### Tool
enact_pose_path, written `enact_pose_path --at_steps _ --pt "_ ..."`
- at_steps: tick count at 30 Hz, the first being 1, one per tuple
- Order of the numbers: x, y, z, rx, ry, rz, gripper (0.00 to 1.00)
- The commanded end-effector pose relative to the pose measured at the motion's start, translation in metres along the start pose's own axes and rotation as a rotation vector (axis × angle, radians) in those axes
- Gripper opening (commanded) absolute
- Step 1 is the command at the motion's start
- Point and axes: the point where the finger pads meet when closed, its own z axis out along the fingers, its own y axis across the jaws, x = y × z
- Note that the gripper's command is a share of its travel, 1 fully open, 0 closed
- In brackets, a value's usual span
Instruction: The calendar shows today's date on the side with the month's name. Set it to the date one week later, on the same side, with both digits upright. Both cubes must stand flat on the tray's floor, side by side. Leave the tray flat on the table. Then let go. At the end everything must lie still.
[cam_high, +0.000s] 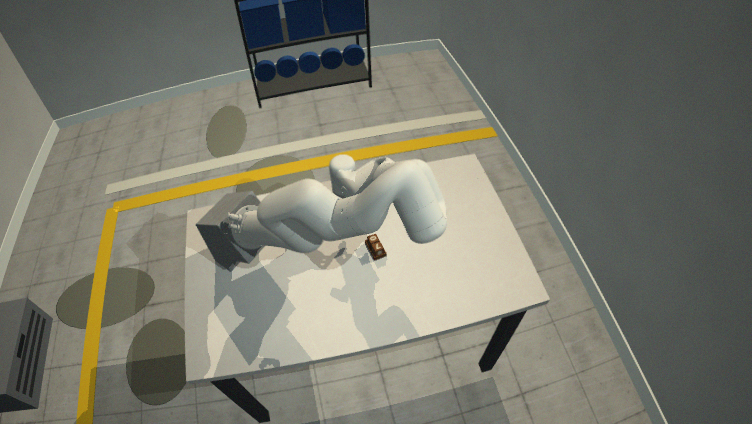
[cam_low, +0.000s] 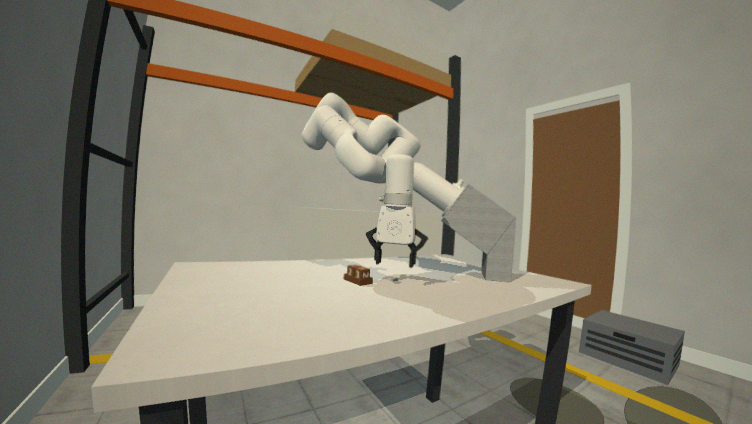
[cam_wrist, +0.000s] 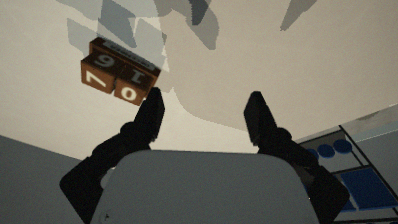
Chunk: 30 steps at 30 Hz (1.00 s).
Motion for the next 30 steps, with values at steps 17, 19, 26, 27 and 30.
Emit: enact_pose_path --at_steps 17,19,26,27,30 --pt "-0.025 -0.013 -0.001 -0.001 -0.004 0.387 1.0" --pt "-0.027 -0.013 -0.001 -0.001 -0.003 0.454 1.0" --pt "-0.045 -0.023 -0.001 -0.001 -0.003 0.49 1.0" --pt "-0.045 -0.023 -0.001 -0.001 -0.003 0.49 1.0" --pt "-0.045 -0.023 -0.001 -0.001 -0.003 0.511 1.0"
